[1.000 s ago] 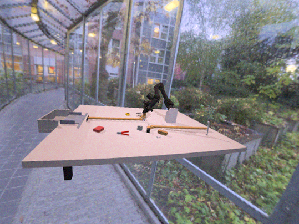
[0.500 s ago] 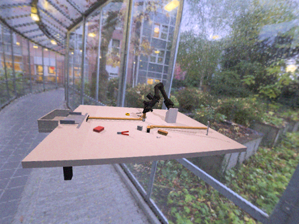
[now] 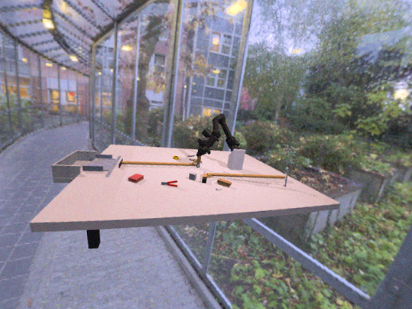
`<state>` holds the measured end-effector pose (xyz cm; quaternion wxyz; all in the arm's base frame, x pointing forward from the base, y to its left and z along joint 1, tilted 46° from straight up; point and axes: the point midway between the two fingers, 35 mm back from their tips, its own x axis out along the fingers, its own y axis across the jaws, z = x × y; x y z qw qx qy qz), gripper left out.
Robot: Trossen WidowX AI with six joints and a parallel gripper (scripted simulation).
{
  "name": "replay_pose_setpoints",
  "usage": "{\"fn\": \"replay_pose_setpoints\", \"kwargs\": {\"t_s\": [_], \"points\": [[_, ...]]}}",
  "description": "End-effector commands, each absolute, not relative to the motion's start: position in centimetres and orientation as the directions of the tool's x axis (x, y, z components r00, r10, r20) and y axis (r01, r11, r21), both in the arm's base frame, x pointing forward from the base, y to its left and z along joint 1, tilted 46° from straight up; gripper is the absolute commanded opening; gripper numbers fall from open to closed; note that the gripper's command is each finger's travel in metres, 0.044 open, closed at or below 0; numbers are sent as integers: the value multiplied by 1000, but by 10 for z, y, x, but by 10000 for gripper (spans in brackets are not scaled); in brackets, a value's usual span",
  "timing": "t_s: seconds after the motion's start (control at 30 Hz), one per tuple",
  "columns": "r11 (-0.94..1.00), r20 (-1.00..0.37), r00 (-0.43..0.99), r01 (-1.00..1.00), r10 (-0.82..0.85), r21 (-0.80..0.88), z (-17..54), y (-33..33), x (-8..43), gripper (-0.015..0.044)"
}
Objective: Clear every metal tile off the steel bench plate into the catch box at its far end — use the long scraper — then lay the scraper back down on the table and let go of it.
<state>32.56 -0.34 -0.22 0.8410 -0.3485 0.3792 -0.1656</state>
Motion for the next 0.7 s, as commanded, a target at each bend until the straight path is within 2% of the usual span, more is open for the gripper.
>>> {"fn": "replay_pose_setpoints", "kwargs": {"t_s": [0.0,0.67], "points": [[702,-522,658,14,-542,-712,-2,-3,326,0],[703,-525,649,21,-551,-711,-1,-8,323,0]]}}
